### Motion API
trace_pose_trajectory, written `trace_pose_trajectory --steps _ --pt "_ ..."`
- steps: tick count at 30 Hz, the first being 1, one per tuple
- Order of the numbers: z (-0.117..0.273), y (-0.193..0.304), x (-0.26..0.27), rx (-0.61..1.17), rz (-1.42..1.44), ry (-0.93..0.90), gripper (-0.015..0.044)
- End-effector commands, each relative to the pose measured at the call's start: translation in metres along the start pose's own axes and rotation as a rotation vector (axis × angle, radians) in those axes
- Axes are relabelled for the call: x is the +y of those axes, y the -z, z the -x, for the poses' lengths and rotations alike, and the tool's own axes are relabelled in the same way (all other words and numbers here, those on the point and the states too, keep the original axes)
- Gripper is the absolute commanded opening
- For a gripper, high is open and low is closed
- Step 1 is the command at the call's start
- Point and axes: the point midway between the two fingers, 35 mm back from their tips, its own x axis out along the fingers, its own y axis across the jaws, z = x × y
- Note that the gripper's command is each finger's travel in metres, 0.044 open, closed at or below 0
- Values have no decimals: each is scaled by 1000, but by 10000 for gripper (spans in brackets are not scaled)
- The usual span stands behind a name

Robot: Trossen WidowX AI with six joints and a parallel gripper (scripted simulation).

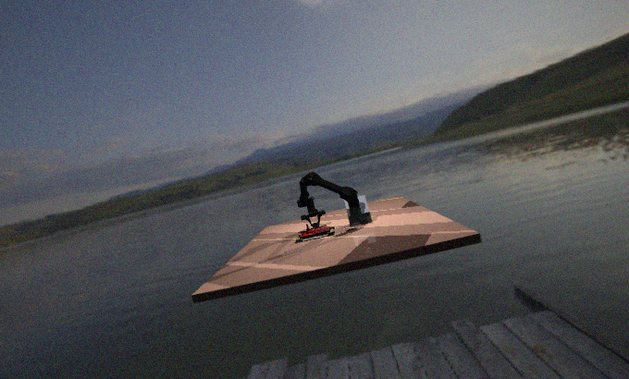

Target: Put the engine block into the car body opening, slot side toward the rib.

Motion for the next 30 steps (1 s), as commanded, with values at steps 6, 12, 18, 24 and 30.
trace_pose_trajectory --steps 6,12,18,24,30 --pt "22 1 -2 2 -3 3 0" --pt "40 0 -3 5 -3 2 0" --pt "59 0 -3 6 -3 2 0" --pt "78 -2 -2 6 -3 1 0" --pt "97 -5 0 6 -4 1 0"
